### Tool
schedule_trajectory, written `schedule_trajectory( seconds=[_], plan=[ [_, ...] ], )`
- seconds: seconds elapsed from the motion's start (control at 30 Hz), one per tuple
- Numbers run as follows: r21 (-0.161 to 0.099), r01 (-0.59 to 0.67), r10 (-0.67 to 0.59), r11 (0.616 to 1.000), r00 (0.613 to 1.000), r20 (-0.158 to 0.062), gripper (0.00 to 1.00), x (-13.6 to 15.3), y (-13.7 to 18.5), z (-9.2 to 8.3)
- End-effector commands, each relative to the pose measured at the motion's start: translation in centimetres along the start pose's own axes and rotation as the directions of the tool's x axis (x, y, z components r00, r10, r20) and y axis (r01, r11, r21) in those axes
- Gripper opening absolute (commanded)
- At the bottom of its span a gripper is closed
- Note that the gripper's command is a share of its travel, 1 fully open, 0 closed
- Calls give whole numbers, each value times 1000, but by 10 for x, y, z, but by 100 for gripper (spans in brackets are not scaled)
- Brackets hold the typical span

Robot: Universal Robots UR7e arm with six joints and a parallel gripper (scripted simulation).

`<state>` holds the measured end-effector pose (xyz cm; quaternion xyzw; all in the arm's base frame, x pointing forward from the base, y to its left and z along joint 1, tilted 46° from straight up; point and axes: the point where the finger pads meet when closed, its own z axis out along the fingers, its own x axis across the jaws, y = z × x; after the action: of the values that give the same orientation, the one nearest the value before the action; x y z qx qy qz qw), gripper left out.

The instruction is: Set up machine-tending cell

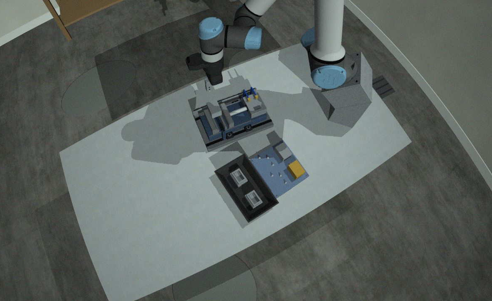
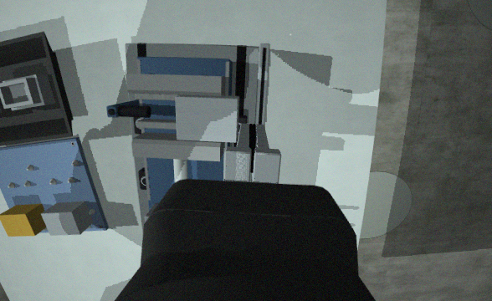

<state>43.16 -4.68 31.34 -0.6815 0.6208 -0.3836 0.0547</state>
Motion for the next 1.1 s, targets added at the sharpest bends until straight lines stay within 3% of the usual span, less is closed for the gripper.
schedule_trajectory(
  seconds=[0.0,0.63,1.07],
  plan=[
    [1,0,0,1000,1000,0,0,0,0,0],
    [1,0,0,1000,1000,0,0,0,0,12],
    [1,0,0,1000,1000,0,0,1,0,36]
  ],
)
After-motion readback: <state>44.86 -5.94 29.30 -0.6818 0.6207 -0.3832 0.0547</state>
